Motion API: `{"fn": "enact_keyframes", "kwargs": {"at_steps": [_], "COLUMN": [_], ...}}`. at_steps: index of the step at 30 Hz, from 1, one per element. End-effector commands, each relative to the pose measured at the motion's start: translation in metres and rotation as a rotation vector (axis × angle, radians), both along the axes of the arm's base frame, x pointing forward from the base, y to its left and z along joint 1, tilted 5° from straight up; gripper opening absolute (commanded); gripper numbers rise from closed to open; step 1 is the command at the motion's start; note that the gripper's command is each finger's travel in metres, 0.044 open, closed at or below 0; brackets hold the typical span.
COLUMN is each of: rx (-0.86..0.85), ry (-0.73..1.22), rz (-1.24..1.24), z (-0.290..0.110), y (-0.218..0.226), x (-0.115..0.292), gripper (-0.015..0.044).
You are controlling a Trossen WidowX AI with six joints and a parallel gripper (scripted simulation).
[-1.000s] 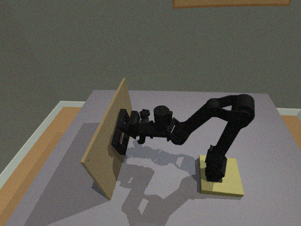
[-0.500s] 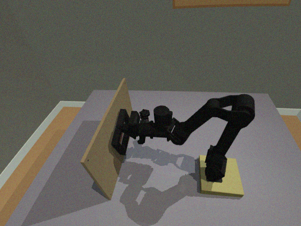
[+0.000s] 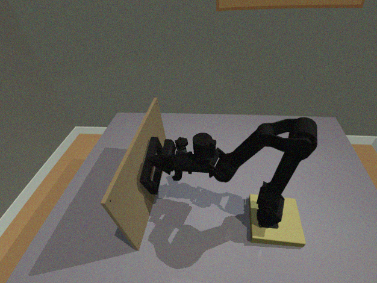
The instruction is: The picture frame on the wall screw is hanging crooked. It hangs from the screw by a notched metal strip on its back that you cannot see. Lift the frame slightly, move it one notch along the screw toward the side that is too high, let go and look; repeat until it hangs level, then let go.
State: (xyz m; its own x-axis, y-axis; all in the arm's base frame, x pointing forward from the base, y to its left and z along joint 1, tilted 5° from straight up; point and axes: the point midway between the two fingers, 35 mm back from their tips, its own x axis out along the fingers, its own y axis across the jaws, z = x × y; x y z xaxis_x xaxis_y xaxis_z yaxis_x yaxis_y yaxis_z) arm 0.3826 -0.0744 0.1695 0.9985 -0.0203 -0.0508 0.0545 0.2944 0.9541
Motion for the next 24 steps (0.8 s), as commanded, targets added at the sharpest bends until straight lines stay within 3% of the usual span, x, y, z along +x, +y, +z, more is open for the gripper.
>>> {"fn": "enact_keyframes", "kwargs": {"at_steps": [1,24], "rx": [-0.001,0.005], "ry": [-0.005,-0.002], "rz": [0.004,0.001], "z": [-0.0004,-0.0024], "y": [-0.0002,-0.0009], "x": [0.0001,-0.0001], "gripper": [0.0,0.0]}}
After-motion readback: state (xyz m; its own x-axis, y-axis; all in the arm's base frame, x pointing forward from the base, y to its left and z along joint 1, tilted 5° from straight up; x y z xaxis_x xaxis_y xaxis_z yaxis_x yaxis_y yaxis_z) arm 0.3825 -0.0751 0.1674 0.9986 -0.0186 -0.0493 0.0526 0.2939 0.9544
